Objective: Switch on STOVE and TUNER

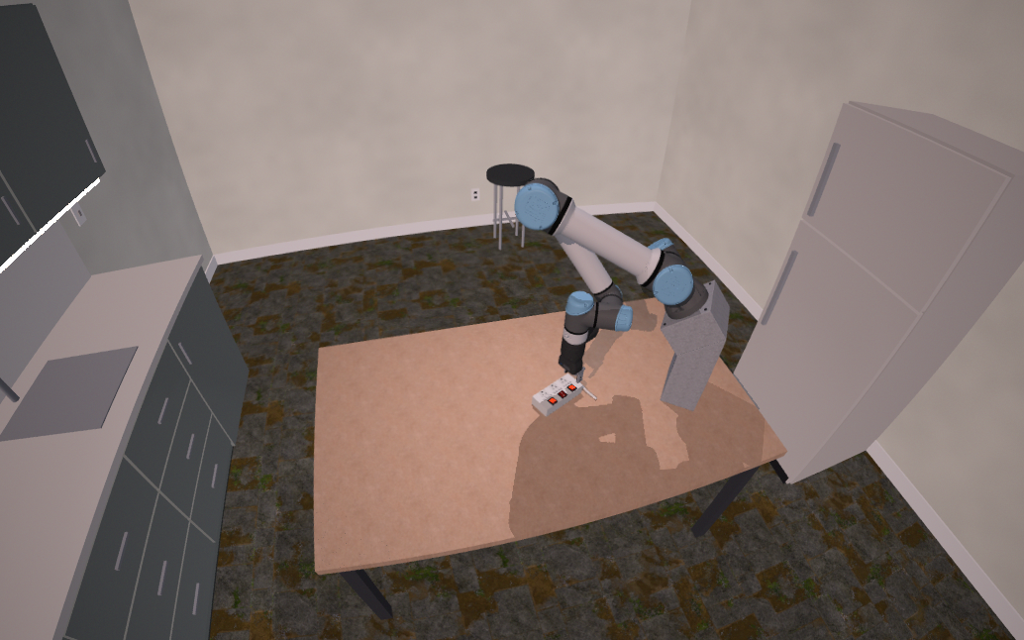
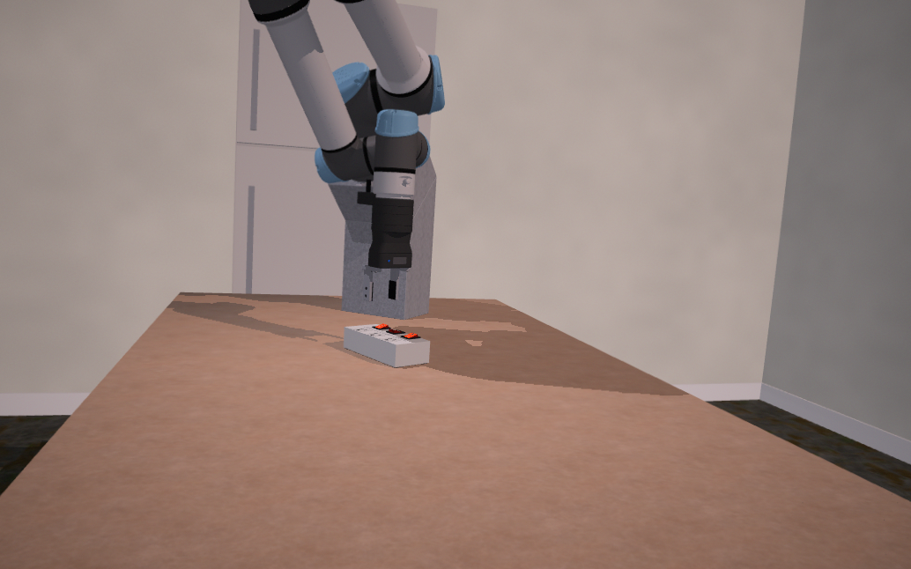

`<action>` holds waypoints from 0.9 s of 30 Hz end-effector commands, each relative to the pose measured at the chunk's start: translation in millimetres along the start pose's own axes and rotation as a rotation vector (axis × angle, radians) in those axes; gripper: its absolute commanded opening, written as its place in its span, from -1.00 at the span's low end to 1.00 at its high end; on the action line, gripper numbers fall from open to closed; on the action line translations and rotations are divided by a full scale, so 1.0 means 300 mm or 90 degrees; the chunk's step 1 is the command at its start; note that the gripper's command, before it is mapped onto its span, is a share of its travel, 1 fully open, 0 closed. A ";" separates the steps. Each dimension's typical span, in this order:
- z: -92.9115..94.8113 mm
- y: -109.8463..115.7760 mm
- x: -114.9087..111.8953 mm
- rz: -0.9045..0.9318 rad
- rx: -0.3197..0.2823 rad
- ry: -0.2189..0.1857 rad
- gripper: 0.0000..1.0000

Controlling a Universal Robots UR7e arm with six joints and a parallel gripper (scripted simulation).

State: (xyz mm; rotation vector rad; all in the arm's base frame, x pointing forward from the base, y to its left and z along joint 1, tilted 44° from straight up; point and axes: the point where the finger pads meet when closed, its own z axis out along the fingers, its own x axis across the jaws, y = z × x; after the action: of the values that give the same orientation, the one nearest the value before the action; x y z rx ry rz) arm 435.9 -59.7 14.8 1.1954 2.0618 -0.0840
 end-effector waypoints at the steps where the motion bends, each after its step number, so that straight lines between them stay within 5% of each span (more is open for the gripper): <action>1: -0.034 0.001 -0.001 0.000 0.000 0.000 1.00; 27: -0.263 0.001 -0.001 0.000 0.000 0.000 1.00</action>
State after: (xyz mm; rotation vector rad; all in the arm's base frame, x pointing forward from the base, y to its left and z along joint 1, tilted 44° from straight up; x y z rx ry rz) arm 397.2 -32.5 64.4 1.1933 2.0597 -0.0831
